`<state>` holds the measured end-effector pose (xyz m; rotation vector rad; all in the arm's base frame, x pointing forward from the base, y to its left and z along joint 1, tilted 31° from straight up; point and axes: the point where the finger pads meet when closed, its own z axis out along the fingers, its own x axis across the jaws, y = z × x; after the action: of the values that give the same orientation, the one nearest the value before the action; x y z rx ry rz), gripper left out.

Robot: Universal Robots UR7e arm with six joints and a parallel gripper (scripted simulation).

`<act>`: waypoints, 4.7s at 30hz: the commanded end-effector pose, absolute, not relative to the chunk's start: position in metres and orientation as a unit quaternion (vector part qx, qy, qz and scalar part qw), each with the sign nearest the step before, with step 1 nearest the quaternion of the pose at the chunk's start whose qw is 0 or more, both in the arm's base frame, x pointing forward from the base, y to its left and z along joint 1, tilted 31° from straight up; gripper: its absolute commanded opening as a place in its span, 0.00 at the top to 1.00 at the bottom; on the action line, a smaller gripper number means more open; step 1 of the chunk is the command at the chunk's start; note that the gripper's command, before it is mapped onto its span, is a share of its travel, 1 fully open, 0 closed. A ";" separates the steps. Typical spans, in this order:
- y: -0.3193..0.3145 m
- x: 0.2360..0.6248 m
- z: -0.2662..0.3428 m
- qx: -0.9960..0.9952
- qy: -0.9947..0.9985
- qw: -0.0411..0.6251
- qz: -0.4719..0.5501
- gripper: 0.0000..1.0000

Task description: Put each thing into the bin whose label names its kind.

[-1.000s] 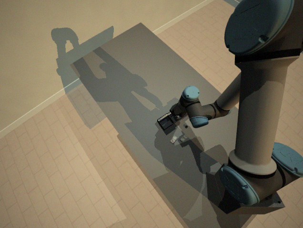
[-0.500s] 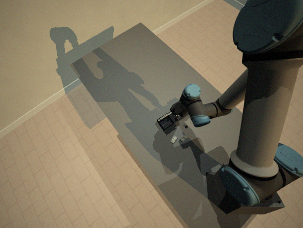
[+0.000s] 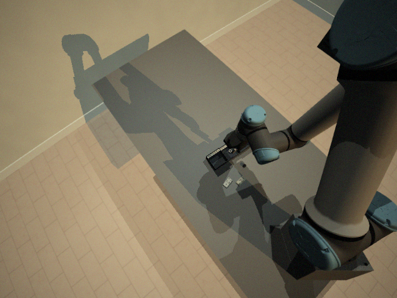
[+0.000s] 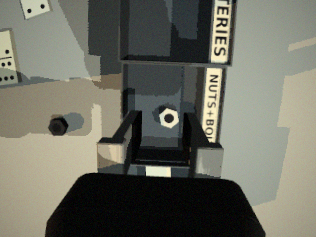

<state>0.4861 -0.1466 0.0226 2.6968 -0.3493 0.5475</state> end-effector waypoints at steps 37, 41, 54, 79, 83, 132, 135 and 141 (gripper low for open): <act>-0.150 0.383 -0.010 0.951 0.159 0.231 0.132 0.36; -0.149 0.384 -0.010 0.951 0.159 0.231 0.132 0.36; -0.149 0.386 -0.010 0.951 0.159 0.231 0.132 0.36; -0.154 0.389 -0.020 0.951 0.159 0.231 0.132 0.36; -0.160 0.394 -0.034 0.951 0.159 0.231 0.132 0.36; -0.176 0.408 -0.068 0.951 0.159 0.231 0.132 0.66; -0.176 0.408 -0.068 0.951 0.159 0.231 0.132 0.66; -0.176 0.408 -0.068 0.951 0.159 0.231 0.132 0.66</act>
<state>0.4074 -0.1761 -0.0686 2.6147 0.4384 0.3623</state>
